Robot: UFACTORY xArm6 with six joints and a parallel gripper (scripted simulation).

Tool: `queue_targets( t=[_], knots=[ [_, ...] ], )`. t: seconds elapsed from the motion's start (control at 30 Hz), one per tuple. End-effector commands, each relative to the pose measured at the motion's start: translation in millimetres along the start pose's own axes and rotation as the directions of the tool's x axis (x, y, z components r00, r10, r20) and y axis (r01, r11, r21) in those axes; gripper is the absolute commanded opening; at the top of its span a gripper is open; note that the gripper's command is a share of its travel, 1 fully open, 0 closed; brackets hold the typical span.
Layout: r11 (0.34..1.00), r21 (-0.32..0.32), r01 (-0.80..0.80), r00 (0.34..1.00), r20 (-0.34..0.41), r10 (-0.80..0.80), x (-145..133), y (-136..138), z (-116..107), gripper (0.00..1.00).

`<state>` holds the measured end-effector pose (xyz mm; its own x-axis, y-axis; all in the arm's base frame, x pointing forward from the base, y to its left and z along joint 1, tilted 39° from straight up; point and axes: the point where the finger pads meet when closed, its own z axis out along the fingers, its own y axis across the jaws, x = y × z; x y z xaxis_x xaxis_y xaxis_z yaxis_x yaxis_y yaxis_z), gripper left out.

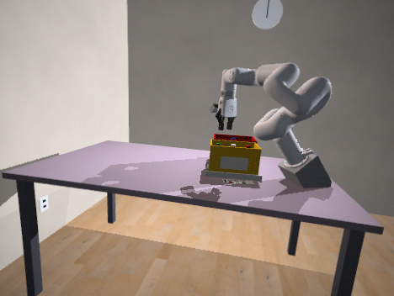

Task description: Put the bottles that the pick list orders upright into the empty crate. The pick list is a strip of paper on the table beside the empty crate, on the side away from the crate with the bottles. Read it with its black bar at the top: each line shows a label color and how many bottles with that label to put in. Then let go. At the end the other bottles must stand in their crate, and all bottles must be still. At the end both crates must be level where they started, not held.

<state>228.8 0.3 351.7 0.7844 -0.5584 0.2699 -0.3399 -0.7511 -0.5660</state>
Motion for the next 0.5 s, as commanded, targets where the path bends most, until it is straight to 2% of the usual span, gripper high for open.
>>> queue_targets(
  t=[0.0,0.07,0.47],
  knots=[
    [1.000,0.000,-0.001,1.000,-0.006,0.001,-26.7,-18.5,-13.1,0.65],
    [1.000,0.000,-0.001,1.000,-0.006,0.001,-26.7,-18.5,-13.1,0.65],
    [1.000,0.000,-0.001,1.000,-0.006,0.001,-73.7,-51.3,-31.2,0.65]
  ],
)
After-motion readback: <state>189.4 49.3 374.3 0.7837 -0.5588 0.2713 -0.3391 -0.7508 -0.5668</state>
